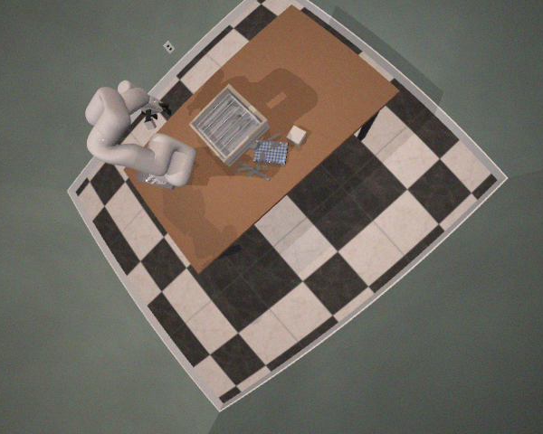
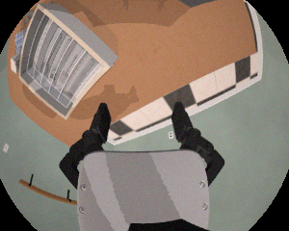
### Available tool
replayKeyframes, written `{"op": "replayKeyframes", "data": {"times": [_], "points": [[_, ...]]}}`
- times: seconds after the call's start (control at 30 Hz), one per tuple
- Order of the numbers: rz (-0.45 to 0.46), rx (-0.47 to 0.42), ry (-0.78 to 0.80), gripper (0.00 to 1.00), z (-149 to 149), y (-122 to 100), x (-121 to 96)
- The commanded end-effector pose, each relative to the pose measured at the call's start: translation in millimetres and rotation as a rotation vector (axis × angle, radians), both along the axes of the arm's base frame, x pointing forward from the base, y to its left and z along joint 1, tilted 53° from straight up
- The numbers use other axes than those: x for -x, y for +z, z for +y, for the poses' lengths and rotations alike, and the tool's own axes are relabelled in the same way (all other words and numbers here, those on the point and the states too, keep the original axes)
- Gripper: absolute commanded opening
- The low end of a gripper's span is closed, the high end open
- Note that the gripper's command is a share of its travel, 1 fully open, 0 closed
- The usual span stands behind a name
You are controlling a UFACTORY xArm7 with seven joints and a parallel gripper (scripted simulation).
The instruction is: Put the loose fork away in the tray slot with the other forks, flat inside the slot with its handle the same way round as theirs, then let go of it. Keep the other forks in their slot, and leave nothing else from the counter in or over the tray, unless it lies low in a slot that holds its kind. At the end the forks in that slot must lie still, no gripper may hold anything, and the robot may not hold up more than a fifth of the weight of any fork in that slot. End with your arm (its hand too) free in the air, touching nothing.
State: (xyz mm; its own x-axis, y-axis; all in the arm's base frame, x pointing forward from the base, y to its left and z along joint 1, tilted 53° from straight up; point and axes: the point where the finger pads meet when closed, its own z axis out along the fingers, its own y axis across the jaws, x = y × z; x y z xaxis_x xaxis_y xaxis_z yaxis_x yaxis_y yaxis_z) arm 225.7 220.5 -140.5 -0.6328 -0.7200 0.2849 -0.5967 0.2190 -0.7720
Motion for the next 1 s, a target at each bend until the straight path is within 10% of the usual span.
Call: {"op": "replayKeyframes", "data": {"times": [0.0, 0.97], "points": [[0.001, -0.004, 0.002, 1.00, 2.2, 0.0, 0.4], [-0.082, -0.086, -0.039, 1.00, 23.4, 23.1, -11.5]]}}
